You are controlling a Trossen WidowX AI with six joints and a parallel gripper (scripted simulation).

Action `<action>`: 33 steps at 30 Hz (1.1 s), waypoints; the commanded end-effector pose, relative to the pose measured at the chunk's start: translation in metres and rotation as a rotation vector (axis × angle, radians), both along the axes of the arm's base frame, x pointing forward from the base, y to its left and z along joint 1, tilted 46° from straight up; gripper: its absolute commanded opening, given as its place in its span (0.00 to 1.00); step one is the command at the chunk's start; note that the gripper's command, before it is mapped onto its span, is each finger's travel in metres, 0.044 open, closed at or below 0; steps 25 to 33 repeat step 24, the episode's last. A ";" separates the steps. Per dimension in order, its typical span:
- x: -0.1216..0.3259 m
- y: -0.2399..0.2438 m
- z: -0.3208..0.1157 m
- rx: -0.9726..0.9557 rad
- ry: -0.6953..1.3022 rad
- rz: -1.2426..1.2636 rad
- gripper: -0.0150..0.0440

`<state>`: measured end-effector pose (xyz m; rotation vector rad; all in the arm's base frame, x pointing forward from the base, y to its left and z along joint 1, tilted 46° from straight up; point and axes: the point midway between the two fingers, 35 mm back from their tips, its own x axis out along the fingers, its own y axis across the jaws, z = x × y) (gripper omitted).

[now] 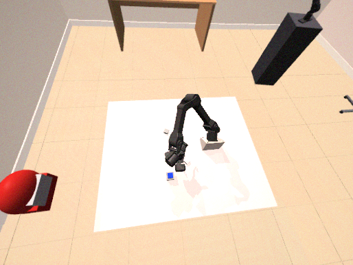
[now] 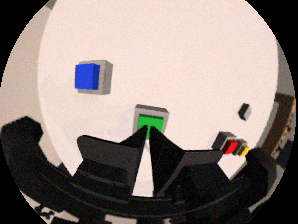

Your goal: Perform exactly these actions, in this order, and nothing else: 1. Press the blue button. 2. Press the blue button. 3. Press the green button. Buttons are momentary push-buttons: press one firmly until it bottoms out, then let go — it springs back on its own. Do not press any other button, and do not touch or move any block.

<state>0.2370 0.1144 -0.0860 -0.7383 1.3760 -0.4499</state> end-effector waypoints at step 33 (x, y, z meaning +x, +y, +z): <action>-0.039 0.129 0.001 0.004 0.005 0.001 0.87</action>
